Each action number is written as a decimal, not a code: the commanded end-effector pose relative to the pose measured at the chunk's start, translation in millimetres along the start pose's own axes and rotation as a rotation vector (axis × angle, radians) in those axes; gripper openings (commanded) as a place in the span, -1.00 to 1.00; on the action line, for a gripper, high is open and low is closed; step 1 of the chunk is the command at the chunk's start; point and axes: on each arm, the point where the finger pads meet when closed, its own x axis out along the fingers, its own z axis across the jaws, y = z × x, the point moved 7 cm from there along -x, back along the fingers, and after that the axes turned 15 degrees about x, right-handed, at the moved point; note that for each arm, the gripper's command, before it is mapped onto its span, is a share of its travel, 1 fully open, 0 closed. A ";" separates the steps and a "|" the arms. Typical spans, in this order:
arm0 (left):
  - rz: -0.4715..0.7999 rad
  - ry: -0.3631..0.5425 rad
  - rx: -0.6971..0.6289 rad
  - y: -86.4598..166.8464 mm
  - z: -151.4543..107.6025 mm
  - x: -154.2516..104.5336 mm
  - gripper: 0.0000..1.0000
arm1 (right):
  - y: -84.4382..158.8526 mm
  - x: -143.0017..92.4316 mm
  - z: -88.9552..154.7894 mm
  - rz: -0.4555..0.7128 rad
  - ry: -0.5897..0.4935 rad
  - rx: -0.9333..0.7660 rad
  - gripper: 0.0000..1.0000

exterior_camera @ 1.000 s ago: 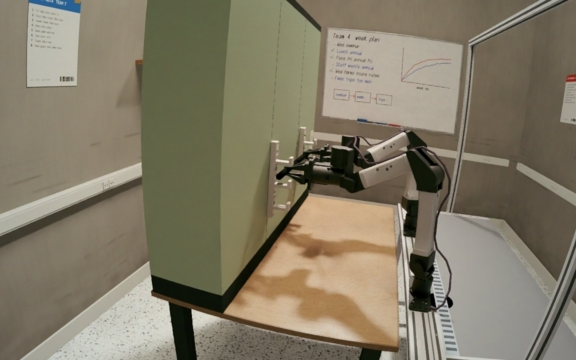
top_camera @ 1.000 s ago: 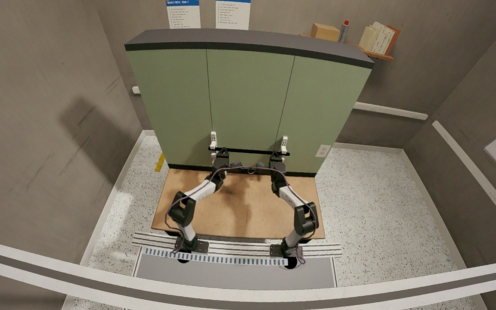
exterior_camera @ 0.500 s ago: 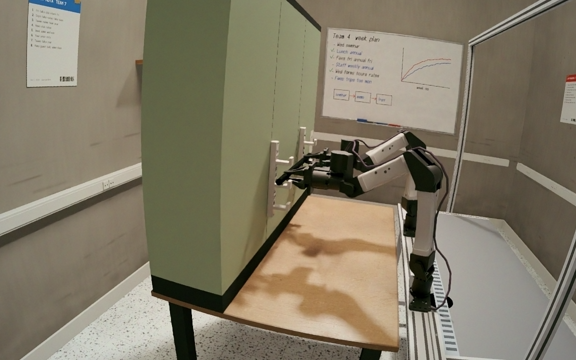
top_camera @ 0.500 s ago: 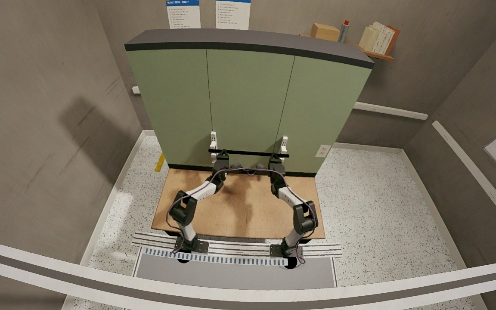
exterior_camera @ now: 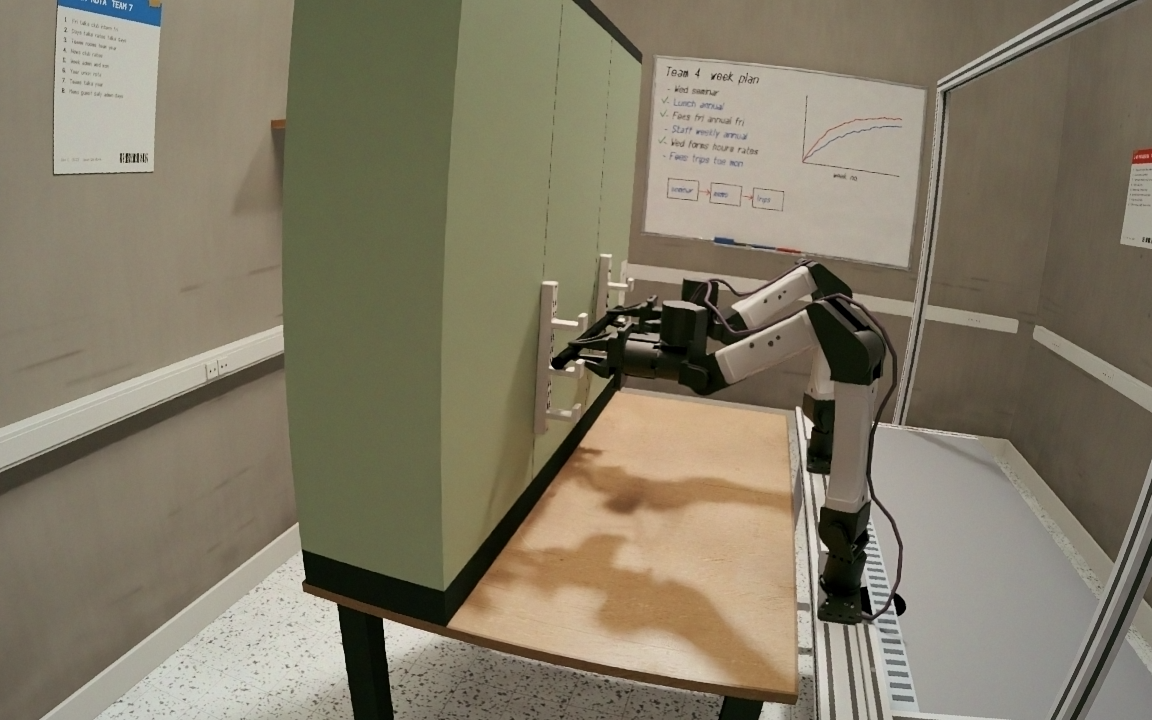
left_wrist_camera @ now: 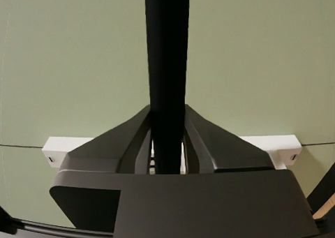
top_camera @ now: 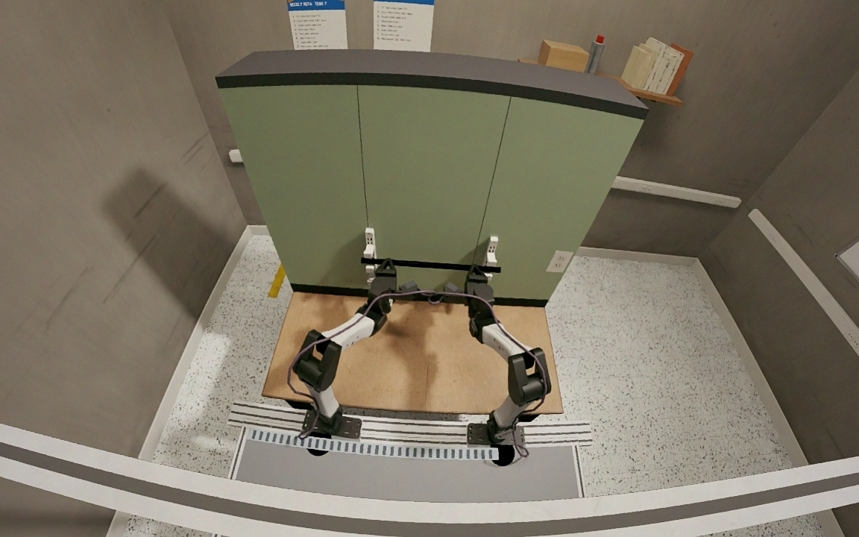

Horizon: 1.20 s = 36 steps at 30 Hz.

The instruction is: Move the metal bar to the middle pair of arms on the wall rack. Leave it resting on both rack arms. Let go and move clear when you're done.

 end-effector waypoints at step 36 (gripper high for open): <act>-0.003 -0.006 -0.003 -0.5 -1.8 -0.1 -0.82 | 2.4 0.1 4.4 -0.006 -0.004 -0.001 -0.82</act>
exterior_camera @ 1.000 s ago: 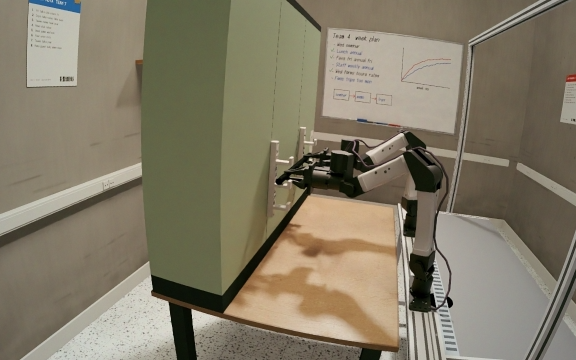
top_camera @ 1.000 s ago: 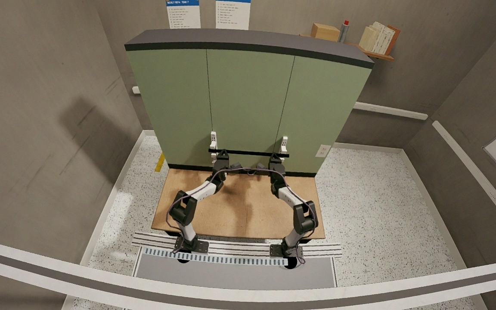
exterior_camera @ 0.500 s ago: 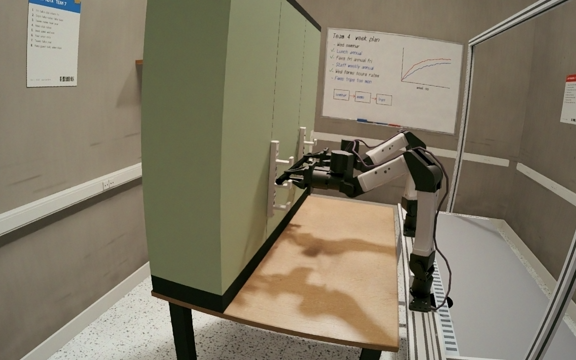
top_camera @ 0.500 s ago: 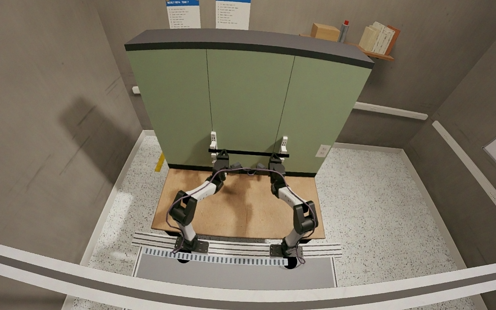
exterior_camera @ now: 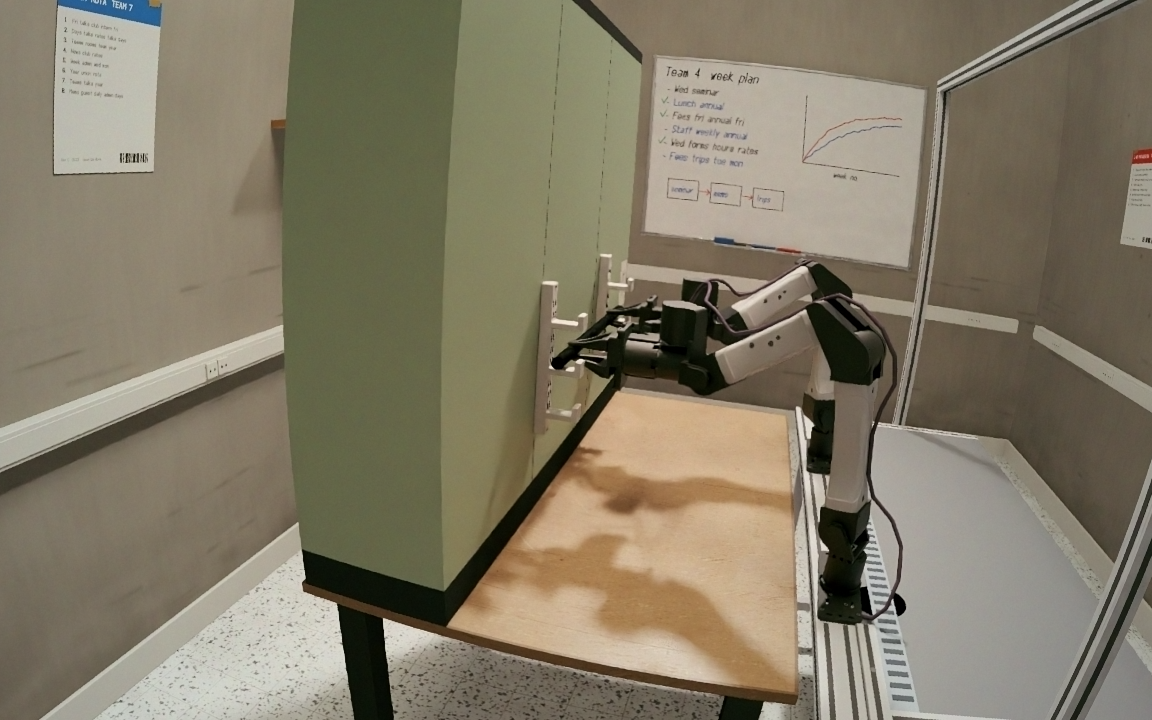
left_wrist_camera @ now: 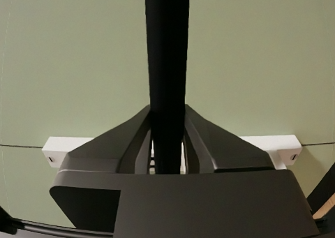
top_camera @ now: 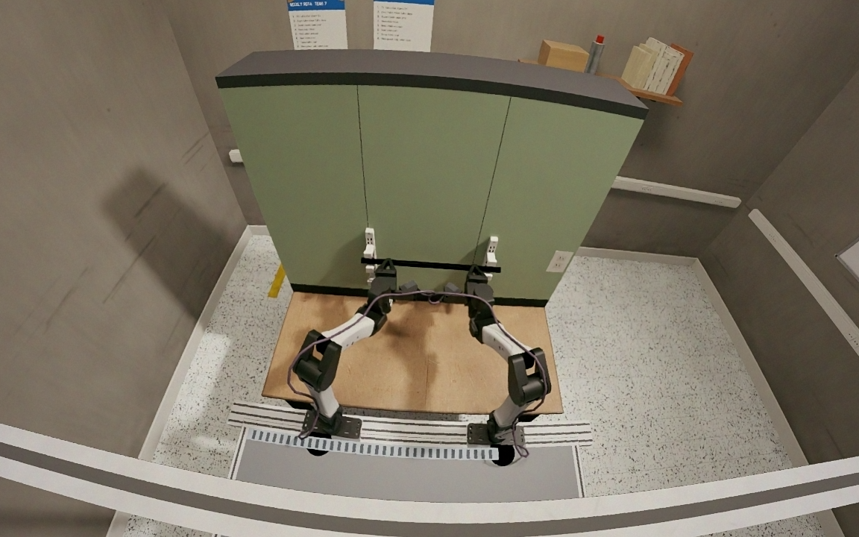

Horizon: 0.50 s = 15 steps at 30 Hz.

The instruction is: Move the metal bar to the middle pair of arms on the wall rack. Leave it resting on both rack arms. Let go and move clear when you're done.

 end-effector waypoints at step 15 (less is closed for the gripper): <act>-0.003 -0.006 -0.003 -0.5 -1.9 -0.1 -0.24 | 2.5 0.1 4.6 -0.007 -0.004 -0.001 -0.24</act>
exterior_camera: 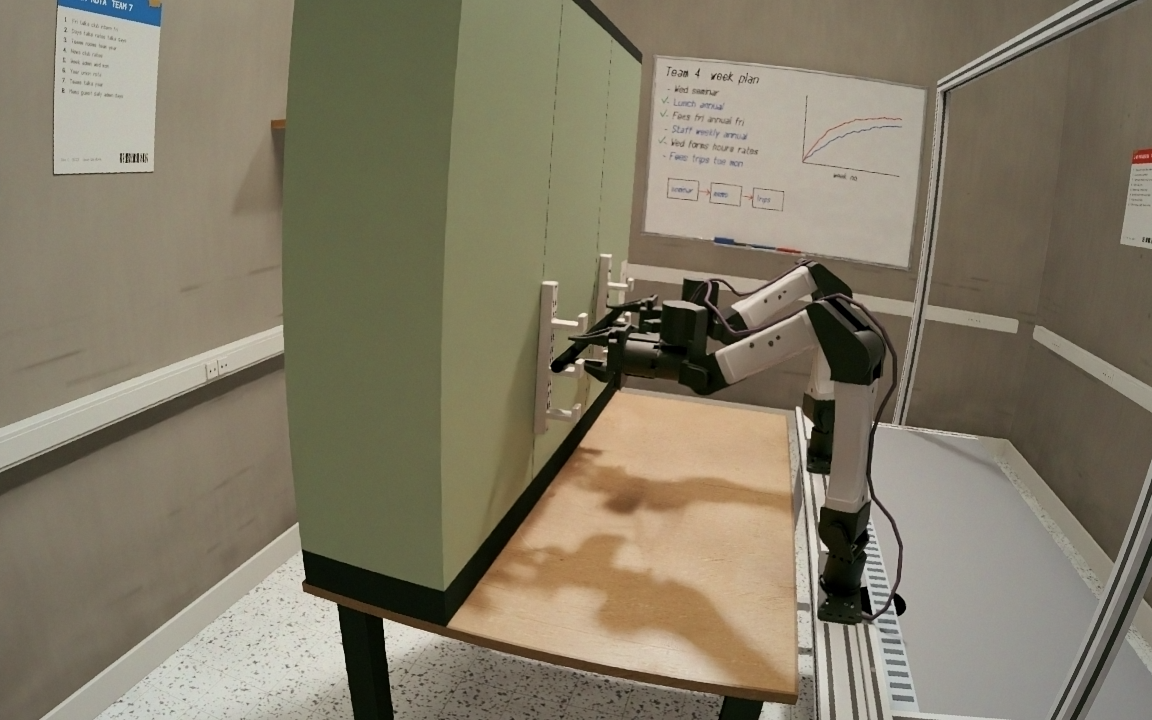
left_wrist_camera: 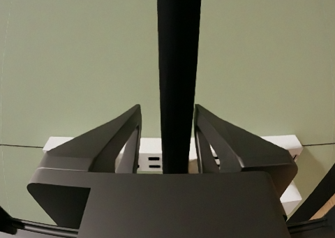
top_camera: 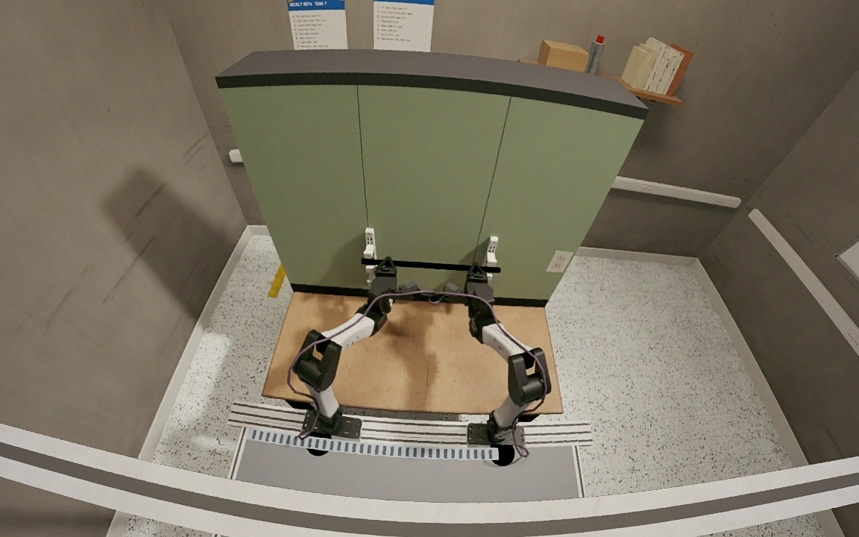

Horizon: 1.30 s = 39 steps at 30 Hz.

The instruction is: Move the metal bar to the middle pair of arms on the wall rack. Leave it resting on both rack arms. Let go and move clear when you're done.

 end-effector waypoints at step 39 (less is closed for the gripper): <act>-0.007 -0.001 -0.002 -0.6 -4.8 -7.8 1.00 | 5.0 -7.6 10.8 -0.003 -0.019 -0.017 1.00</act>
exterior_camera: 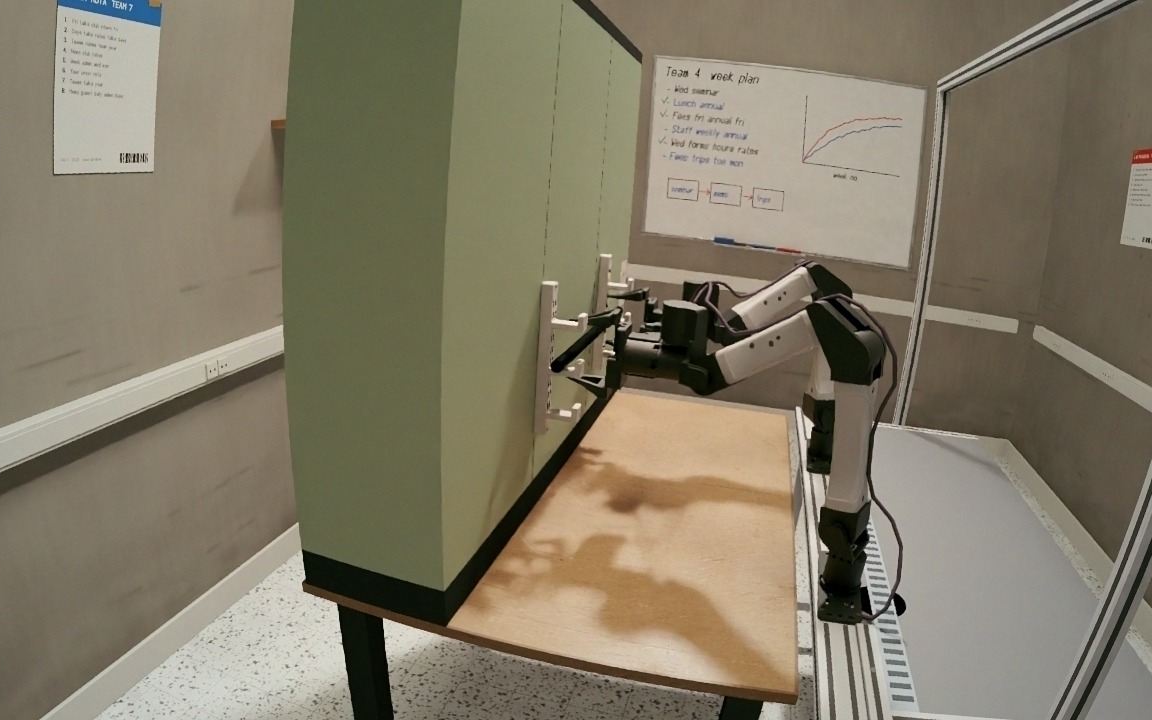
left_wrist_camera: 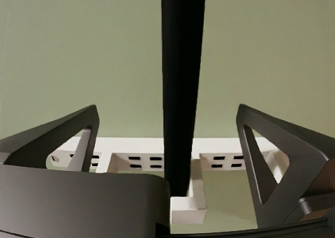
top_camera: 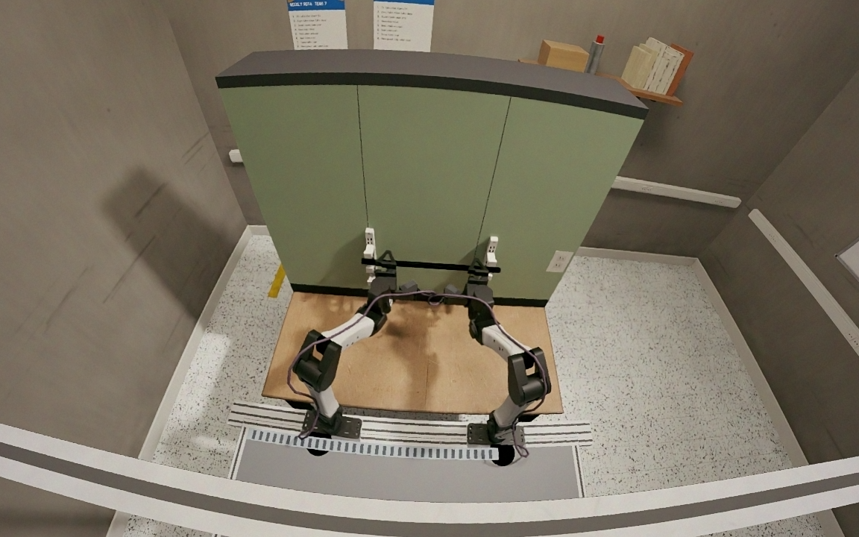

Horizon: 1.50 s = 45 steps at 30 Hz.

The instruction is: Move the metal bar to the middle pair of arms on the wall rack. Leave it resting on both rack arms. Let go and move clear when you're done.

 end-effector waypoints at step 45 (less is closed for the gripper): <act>-0.001 0.001 -0.004 0.2 -1.5 -51.2 1.00 | -2.4 -48.9 -2.2 -0.001 0.006 -0.015 1.00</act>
